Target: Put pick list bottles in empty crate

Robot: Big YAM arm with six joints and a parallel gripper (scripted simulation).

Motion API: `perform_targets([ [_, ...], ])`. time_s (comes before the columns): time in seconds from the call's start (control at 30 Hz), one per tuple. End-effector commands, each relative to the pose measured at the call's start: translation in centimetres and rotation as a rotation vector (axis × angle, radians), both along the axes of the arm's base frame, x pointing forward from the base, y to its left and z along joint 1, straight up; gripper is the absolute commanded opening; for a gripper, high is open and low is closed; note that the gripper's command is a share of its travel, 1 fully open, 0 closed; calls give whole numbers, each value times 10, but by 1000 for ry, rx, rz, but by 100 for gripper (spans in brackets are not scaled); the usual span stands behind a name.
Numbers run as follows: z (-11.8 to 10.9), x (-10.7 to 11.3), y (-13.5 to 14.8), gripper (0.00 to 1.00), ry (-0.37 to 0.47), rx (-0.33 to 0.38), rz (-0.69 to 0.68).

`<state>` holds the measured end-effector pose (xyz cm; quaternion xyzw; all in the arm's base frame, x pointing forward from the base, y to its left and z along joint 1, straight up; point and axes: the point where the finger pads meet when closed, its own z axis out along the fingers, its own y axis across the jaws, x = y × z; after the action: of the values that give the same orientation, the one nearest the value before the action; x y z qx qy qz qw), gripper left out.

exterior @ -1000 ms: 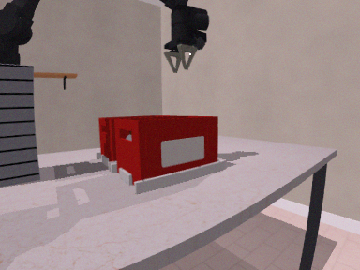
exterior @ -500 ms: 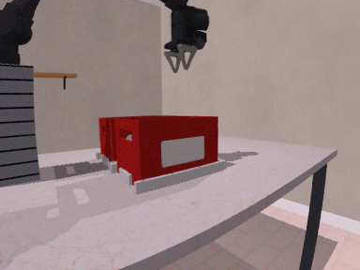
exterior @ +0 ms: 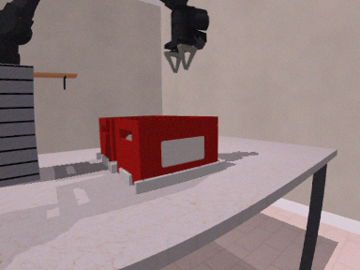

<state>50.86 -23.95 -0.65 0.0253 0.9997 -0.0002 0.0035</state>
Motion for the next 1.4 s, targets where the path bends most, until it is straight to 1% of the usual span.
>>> perform_targets([
  [0.0, 15, 12, -6, 61, -32, -14, 7],
  [0.03, -2, -2, -9, 61, -12, -3, -48],
  [0.07, -14, -6, -9, 61, 1, 4, -82],
  [0.27, -39, -22, -19, 61, 1, 5, -265],
  [0.33, -39, -22, -19, 61, 1, 5, -265],
  [0.37, -18, -5, -31, 61, -58, -15, -315],
  [0.4, -29, -22, -25, 61, -30, -7, -348],
  [0.43, -29, -23, -28, 61, -34, -7, -373],
  [0.47, -49, -30, -27, 61, -7, 1, -406],
  [0.5, -59, -35, -27, 61, 3, 5, -433],
  [0.83, -99, -60, -43, 61, 6, 8, -690],
  [0.9, -99, -60, -43, 61, 6, 8, -690],
  [0.93, -68, -37, -61, 61, -49, -1, -739],
  [0.97, -82, -54, -54, 61, -34, 0, -767],
  [1.07, -77, -37, -51, 61, -71, -7, -777],
  [1.1, -78, -36, -51, 61, -71, -7, -777],
  [1.2, -86, -40, -53, 61, -58, -5, -785],
  [1.23, -91, -49, -50, 61, -30, 1, -778],
  [1.33, -91, -49, -50, 61, -30, 1, -778],
  [1.37, -99, -45, -53, 61, -36, -1, -789],
])
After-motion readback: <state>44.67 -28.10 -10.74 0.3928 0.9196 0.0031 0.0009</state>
